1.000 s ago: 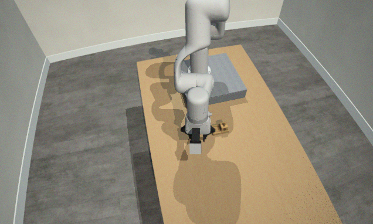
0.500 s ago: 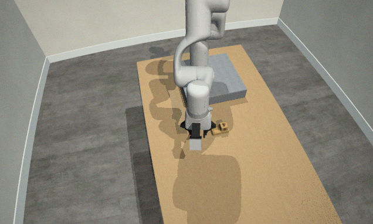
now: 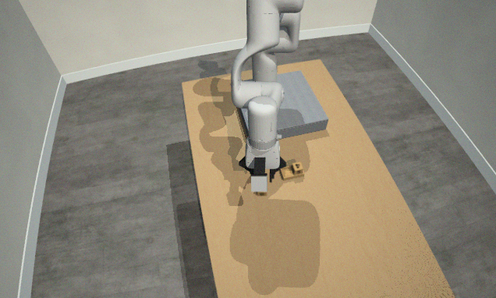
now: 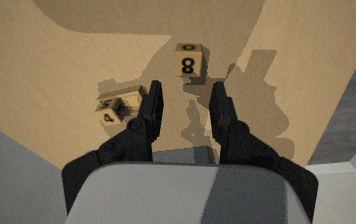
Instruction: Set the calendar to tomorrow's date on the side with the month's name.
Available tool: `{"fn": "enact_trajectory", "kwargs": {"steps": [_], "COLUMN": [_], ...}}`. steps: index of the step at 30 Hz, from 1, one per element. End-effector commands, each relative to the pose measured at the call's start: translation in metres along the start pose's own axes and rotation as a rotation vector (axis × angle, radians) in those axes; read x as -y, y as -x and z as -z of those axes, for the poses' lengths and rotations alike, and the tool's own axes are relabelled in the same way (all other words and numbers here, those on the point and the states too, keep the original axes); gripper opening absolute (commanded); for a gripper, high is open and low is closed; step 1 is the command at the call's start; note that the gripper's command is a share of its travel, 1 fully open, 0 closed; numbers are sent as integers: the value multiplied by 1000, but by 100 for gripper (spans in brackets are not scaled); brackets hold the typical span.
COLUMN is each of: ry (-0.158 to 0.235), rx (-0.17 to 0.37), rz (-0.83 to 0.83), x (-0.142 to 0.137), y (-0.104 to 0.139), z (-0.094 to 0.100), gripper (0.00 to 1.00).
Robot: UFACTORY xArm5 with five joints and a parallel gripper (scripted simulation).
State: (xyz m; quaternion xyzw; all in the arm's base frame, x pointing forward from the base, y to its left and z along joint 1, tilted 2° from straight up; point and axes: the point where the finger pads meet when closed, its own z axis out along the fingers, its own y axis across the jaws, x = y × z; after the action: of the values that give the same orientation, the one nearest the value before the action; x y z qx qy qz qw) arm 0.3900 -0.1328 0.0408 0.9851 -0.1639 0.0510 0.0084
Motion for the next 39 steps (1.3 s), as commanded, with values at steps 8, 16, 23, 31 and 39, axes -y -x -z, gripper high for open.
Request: {"fn": "enact_trajectory", "kwargs": {"steps": [8,16,23,31,39], "ry": [1,1,1,1,1], "rx": [-131,-232,-301,-364,-459], "rz": [-2,-2,-2,-2,-1], "x": [-2,-1,-1,-1,-1], "y": [1,3,4,6,7], "z": [-1,-1,-2,-2,-3], "gripper": [49,49,49,49,49]}}
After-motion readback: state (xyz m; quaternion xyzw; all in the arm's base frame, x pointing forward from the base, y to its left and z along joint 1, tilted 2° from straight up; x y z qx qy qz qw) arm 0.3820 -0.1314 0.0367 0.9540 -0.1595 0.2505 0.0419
